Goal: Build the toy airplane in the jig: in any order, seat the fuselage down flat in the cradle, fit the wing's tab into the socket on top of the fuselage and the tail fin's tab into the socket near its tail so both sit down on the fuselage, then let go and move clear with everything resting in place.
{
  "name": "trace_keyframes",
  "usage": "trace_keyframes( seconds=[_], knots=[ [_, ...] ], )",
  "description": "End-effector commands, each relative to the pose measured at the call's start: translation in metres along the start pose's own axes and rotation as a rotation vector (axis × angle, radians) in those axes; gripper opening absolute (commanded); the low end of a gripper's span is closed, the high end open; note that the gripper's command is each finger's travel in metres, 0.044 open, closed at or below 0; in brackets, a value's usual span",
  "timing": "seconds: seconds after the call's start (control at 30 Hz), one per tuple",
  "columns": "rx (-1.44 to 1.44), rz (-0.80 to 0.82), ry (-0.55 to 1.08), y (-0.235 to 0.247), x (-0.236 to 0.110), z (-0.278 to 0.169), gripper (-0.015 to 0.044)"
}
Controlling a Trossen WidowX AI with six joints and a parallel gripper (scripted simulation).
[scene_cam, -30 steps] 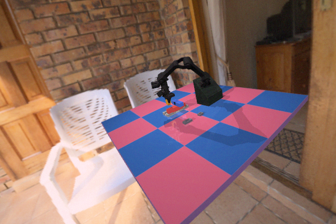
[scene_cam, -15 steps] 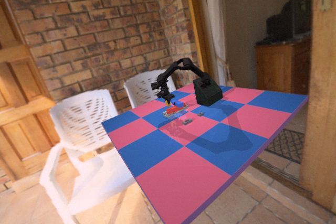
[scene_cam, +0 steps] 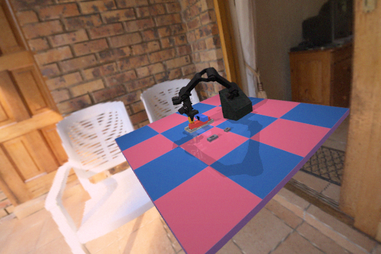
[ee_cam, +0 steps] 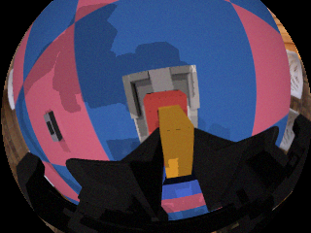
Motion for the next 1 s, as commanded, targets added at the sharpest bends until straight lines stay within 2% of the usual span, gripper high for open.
trace_keyframes(
  seconds=[0.0, 0.23, 0.4, 0.43, 0.57, 0.9, 0.97],
  knots=[
    [0.012, 0.006, -0.002, -0.0007, 0.0052, -0.0019, 0.0065],
    [0.012, 0.007, -0.001, -0.0006, 0.0074, -0.0019, 0.0065],
    [0.002, 0.002, 0.004, 0.0003, 0.0077, -0.0013, 0.0031],
    [0.002, 0.002, 0.004, 0.0003, 0.0077, -0.0013, 0.0005],
    [0.002, 0.002, 0.004, 0.0003, 0.0077, -0.0013, 0.0000],
    [0.002, 0.002, 0.004, 0.0003, 0.0077, -0.0013, 0.0260],
    [0.002, 0.002, 0.004, 0.0003, 0.0077, -0.0013, 0.0260]
  ],
)
Point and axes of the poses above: the point midway between the two fingers, 35 mm back from their tips, its own x axis out along the fingers, its own y axis across the jaws, z = x × y, the point moved 8 cm from there along -x, back along the fingers, and after that the axes turned 3 degrees about x, right-handed, at the moved point
